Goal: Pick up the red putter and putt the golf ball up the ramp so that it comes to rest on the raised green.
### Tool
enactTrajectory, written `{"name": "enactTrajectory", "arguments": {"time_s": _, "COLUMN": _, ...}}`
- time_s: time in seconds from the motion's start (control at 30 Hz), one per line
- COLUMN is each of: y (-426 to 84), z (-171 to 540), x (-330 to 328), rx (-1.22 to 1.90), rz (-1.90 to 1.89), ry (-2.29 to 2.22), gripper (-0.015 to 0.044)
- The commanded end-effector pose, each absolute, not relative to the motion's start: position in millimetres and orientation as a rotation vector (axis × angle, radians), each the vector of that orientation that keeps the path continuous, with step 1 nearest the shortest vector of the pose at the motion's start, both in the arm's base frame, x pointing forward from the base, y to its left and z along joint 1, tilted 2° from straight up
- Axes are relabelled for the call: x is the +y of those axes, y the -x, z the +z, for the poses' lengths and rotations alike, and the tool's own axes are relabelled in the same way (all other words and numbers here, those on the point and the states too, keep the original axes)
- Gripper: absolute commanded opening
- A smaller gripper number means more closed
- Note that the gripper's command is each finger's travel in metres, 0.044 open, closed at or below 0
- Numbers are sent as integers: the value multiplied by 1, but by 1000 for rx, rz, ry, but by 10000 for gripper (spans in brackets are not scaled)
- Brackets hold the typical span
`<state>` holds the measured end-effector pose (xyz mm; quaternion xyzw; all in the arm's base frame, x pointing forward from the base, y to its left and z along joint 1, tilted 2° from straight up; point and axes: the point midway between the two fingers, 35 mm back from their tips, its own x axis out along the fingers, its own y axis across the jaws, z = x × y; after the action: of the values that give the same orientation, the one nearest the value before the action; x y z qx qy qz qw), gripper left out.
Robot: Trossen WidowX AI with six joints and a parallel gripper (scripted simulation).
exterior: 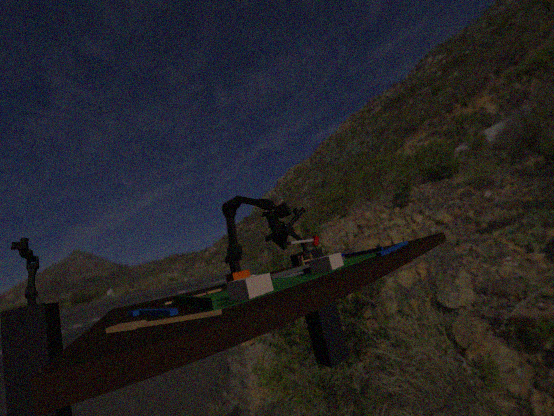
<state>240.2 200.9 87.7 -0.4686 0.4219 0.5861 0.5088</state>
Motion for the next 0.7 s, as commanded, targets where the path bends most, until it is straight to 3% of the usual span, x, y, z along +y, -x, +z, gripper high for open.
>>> {"name": "enactTrajectory", "arguments": {"time_s": 0.0, "y": -254, "z": 92, "x": 187, "rx": 1063, "rz": 1334, "ry": 1059, "gripper": 0}}
{"name": "enactTrajectory", "arguments": {"time_s": 0.67, "y": -306, "z": 102, "x": 85, "rx": 1252, "rz": 961, "ry": 835, "gripper": 0}}
